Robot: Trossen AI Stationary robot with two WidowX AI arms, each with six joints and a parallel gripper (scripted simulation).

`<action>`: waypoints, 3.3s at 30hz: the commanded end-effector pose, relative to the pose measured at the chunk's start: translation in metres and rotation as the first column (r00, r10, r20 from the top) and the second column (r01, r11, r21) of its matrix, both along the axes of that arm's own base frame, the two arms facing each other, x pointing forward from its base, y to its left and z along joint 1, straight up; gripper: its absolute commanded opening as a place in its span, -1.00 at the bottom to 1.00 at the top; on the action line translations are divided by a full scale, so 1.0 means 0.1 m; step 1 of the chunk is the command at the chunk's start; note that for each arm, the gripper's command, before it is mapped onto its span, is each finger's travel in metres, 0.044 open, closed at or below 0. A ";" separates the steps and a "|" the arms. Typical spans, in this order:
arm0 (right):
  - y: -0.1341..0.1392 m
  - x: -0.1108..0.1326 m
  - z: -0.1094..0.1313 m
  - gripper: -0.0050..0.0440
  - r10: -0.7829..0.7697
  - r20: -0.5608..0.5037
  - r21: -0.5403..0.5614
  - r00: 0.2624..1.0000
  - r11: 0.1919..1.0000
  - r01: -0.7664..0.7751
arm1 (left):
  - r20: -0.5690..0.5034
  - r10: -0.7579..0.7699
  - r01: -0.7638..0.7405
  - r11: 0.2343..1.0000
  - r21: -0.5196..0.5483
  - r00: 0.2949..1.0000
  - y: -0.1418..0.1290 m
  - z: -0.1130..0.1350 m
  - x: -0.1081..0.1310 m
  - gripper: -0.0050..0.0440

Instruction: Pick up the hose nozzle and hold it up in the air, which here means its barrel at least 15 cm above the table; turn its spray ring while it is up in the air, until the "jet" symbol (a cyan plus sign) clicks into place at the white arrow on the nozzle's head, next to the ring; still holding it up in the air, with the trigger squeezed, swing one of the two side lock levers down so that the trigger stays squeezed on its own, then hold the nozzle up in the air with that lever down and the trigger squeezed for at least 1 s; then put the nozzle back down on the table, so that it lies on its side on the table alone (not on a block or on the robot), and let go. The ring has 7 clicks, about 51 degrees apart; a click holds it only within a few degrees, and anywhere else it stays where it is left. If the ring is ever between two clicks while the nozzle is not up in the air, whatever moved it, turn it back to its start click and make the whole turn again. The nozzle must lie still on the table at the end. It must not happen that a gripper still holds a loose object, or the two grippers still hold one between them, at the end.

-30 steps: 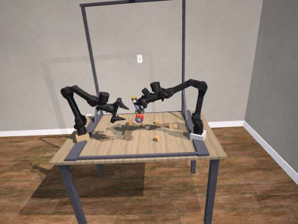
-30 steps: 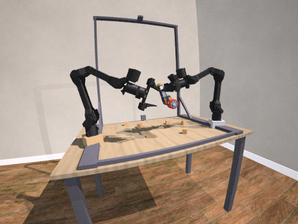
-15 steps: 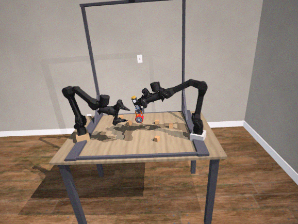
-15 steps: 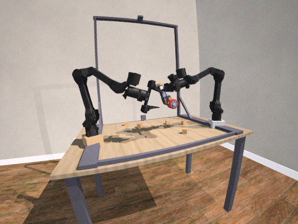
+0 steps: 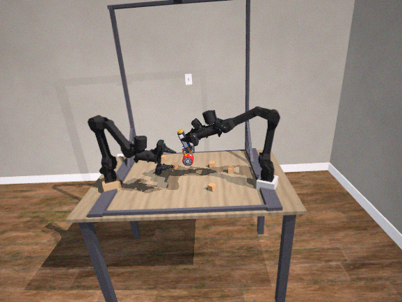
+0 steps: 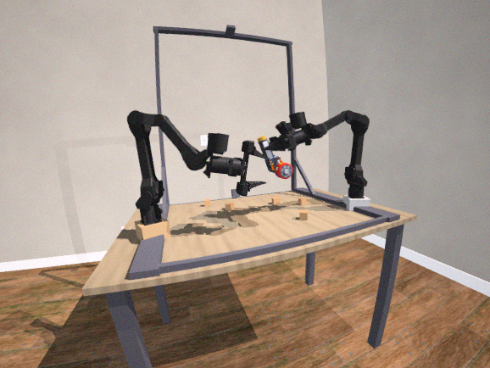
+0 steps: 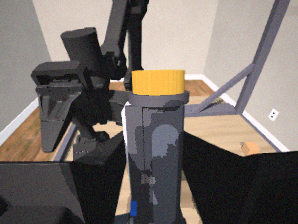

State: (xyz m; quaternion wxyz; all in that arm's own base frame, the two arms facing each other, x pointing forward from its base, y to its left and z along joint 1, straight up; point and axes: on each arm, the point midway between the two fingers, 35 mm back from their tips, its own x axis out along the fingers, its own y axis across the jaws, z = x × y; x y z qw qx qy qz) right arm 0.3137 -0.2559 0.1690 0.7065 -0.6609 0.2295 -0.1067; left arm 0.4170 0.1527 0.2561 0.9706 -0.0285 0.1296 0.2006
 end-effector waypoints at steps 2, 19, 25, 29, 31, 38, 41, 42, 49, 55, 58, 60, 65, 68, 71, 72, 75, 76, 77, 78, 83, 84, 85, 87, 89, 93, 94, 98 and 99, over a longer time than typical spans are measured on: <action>0.02 -0.02 -0.07 0.87 0.004 0.064 -0.030 0.998 1.000 -0.002 | 0.045 -0.004 0.003 1.000 0.021 0.999 0.00 0.20 0.00 -0.10; 0.19 -0.19 -0.20 0.87 0.018 0.204 -0.105 0.979 0.994 0.004 | 0.045 -0.004 0.003 1.000 0.021 0.999 0.00 0.20 0.00 -0.10; 0.19 -0.20 -0.13 0.87 0.023 0.229 -0.126 0.973 0.992 0.006 | 0.045 -0.004 0.003 1.000 0.021 0.999 0.00 0.20 0.00 -0.10; 0.18 -0.18 -0.19 0.87 0.018 0.209 -0.109 0.978 0.994 0.005 | 0.045 -0.004 0.003 1.000 0.021 0.999 0.00 0.20 0.00 -0.10; 0.17 -0.16 -0.19 0.87 0.018 0.209 -0.109 0.978 0.994 0.005 | 0.045 -0.004 0.003 1.000 0.021 0.999 0.00 0.20 0.00 -0.10; 0.11 -0.05 -0.17 0.87 0.018 0.212 -0.112 0.977 0.994 0.006 | 0.045 -0.004 0.003 1.000 0.021 0.999 0.00 0.20 0.00 -0.10; 0.09 -0.01 -0.16 0.87 0.017 0.213 -0.114 0.977 0.994 0.007 | 0.045 -0.004 0.003 1.000 0.021 0.999 0.00 0.20 0.00 -0.10; 0.08 0.01 -0.15 0.87 0.017 0.214 -0.115 0.977 0.993 0.008 | 0.045 -0.004 0.003 1.000 0.021 0.999 0.00 0.20 0.00 -0.10; 0.04 0.09 -0.14 0.87 0.017 0.214 -0.116 0.977 0.993 0.009 | 0.045 -0.004 0.003 1.000 0.021 0.999 0.00 0.20 0.00 -0.10; -0.01 0.17 -0.13 0.87 0.016 0.215 -0.118 0.976 0.993 0.010 | 0.045 -0.004 0.003 1.000 0.021 0.999 0.00 0.20 0.00 -0.10; -0.03 0.22 -0.12 0.87 0.016 0.215 -0.119 0.976 0.993 0.010 | 0.045 -0.004 0.003 1.000 0.021 0.999 0.00 0.20 0.00 -0.10; -0.05 0.25 -0.11 0.87 0.016 0.216 -0.120 0.976 0.993 0.011 | 0.045 -0.004 0.003 1.000 0.021 0.999 0.00 0.20 0.00 -0.10; -0.07 0.30 -0.11 0.87 0.016 0.216 -0.121 0.976 0.993 0.011 | 0.045 -0.004 0.003 1.000 0.021 0.999 0.00 0.20 0.00 -0.10; -0.09 0.34 -0.10 0.87 0.015 0.216 -0.121 0.976 0.993 0.011 | 0.045 -0.004 0.003 1.000 0.021 0.999 0.00 0.20 0.00 -0.10; -0.12 0.38 -0.10 0.87 0.015 0.216 -0.122 0.976 0.992 0.012 | 0.045 -0.004 0.003 1.000 0.021 0.999 0.00 0.20 0.00 -0.10; -0.12 0.40 -0.10 0.87 0.015 0.216 -0.122 0.976 0.992 0.012 | 0.045 -0.004 0.003 1.000 0.021 0.999 0.00 0.20 0.00 -0.10; -0.15 0.44 -0.09 0.87 0.015 0.216 -0.123 0.976 0.992 0.012 | 0.045 -0.004 0.003 1.000 0.021 0.999 0.00 0.20 0.00 -0.10; -0.15 0.46 -0.09 0.87 0.015 0.216 -0.123 0.976 0.992 0.012 | 0.045 -0.004 0.003 1.000 0.021 0.999 0.00 0.20 0.00 -0.10; -0.16 0.47 -0.09 0.87 0.015 0.216 -0.123 0.976 0.992 0.012 | 0.045 -0.004 0.003 1.000 0.021 0.999 0.00 0.20 0.00 -0.10; -0.17 0.49 -0.09 0.87 0.015 0.216 -0.123 0.976 0.992 0.012 | 0.045 -0.004 0.003 1.000 0.021 0.999 0.00 0.20 0.00 -0.10; -0.19 0.53 -0.08 0.87 0.015 0.216 -0.124 0.976 0.992 0.012 | 0.045 -0.004 0.003 1.000 0.021 0.999 0.00 0.20 0.00 -0.10; -0.20 0.54 -0.08 0.87 0.015 0.216 -0.124 0.976 0.992 0.012 | 0.045 -0.004 0.003 1.000 0.021 0.999 0.00 0.20 0.00 -0.10; -0.21 0.56 -0.08 0.87 0.015 0.216 -0.124 0.976 0.992 0.012 | 0.045 -0.004 0.003 1.000 0.021 0.999 0.00 0.20 0.00 -0.10; -0.22 0.59 -0.07 0.87 0.015 0.216 -0.125 0.976 0.992 0.013 | 0.045 -0.004 0.003 1.000 0.021 0.999 0.00 0.20 0.00 -0.10; -0.24 0.62 -0.07 0.87 0.015 0.216 -0.125 0.976 0.992 0.013 | 0.045 -0.004 0.003 1.000 0.021 0.999 0.00 0.20 0.00 -0.10; -0.27 0.68 -0.07 0.87 0.015 0.216 -0.125 0.976 0.992 0.013 | 0.045 -0.004 0.003 1.000 0.021 0.999 0.00 0.20 0.00 -0.10; -0.28 0.69 -0.06 0.87 0.015 0.216 -0.125 0.976 0.992 0.013 | 0.045 -0.004 0.003 1.000 0.021 0.999 0.00 0.20 0.00 -0.10; -0.28 0.71 -0.06 0.87 0.015 0.217 -0.125 0.976 0.992 0.013 | 0.045 -0.004 0.003 1.000 0.021 0.999 0.00 0.20 0.00 -0.10; -0.28 0.71 -0.06 0.87 0.015 0.217 -0.125 0.976 0.992 0.013 | 0.045 -0.004 0.003 1.000 0.021 0.999 0.00 0.20 0.00 -0.10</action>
